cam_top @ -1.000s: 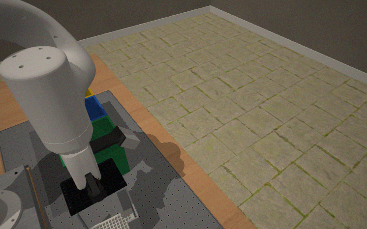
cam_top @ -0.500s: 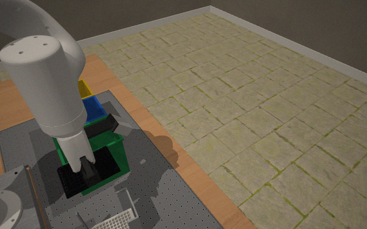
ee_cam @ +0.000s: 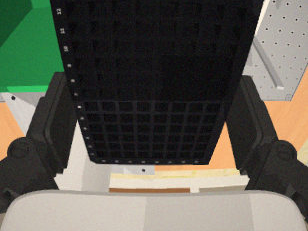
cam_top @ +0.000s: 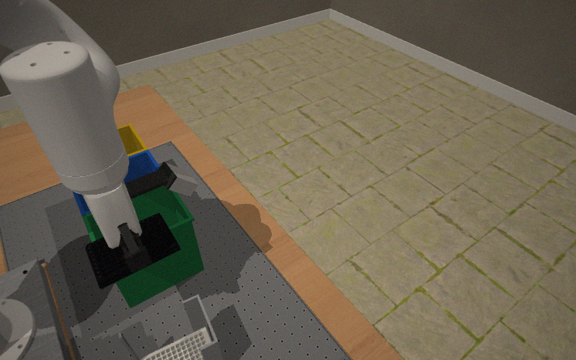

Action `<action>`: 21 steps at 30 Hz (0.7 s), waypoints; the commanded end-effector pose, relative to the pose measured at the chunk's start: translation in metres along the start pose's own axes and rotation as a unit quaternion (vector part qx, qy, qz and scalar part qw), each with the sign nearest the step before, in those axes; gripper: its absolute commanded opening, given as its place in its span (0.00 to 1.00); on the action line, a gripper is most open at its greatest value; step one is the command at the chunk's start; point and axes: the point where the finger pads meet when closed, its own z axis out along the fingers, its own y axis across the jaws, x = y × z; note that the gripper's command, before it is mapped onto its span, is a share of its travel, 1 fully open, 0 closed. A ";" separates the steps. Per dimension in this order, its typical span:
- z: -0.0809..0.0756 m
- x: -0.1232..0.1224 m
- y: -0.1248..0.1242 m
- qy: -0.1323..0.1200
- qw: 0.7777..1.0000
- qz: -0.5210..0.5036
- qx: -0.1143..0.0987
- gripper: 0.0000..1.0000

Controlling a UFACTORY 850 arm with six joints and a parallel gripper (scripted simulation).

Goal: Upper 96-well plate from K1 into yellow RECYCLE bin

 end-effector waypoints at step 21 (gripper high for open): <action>0.002 0.007 -0.069 0.001 1.000 0.000 -0.001 0.00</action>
